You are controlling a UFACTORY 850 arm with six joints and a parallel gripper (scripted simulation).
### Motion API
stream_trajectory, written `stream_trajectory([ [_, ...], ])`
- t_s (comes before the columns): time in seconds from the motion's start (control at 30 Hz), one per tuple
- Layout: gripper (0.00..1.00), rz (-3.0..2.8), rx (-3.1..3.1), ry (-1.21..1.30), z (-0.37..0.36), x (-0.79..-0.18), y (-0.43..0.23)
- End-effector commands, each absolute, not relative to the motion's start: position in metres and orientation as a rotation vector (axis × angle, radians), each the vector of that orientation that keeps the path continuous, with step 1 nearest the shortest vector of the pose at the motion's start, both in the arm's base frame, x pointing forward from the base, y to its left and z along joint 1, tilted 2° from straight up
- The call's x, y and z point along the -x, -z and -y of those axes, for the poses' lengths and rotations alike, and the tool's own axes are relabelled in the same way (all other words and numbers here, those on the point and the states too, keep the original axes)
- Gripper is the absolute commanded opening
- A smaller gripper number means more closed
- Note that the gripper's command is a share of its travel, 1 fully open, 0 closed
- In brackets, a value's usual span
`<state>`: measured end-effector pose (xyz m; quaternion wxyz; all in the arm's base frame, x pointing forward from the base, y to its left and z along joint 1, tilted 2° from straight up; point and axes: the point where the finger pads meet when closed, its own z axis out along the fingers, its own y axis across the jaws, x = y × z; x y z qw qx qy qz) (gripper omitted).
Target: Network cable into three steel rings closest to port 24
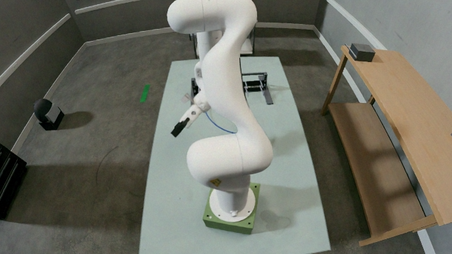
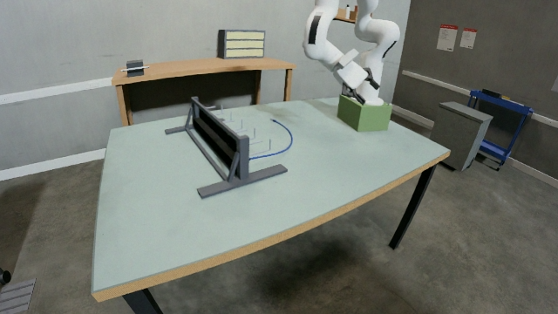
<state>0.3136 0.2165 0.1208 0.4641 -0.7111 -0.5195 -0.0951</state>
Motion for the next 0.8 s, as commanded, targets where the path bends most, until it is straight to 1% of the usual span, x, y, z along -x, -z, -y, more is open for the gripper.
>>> stream_trajectory([
  [0.0, 1.0, 1.277, 1.747, 0.235, -0.2166, -0.3141, -0.1212],
  [0.77, 1.0, 1.273, 1.754, 0.224, -0.2155, -0.3155, -0.1215],
])
